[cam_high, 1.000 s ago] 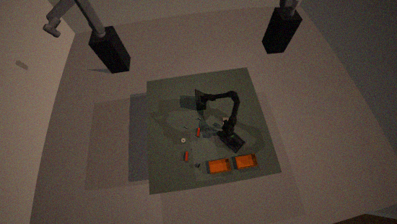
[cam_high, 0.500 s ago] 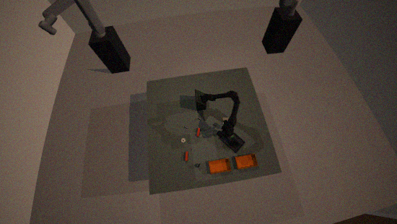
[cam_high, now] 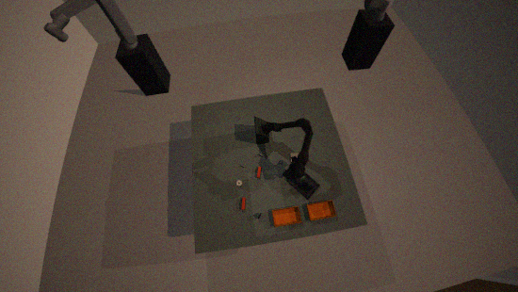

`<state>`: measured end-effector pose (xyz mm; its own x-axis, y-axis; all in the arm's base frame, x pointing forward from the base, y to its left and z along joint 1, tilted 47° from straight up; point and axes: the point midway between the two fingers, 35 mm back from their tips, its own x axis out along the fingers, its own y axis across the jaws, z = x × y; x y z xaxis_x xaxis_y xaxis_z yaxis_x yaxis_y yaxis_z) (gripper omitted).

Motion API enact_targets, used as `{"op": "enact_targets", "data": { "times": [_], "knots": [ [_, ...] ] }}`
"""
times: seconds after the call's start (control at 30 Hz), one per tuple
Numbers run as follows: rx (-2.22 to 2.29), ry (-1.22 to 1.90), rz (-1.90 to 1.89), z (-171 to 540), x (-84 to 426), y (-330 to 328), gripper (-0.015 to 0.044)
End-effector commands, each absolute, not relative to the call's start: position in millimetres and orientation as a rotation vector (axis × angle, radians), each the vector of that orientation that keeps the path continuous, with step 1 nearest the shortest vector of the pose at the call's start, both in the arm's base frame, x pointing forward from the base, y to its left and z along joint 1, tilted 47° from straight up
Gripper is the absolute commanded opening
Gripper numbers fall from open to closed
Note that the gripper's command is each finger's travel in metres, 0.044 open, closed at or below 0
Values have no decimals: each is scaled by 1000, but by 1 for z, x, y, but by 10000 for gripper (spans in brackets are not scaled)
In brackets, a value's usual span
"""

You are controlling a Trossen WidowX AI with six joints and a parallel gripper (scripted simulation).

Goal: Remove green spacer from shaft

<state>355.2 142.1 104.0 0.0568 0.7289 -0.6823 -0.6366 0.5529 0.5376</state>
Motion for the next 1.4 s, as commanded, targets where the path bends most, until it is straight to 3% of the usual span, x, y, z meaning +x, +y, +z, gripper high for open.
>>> {"op": "enact_targets", "data": {
  "times": [0.0,1.37],
  "knots": [
    [102,1103,1038,104,355,142,13],
    [102,1108,1033,96,343,136,0]
  ]
}}
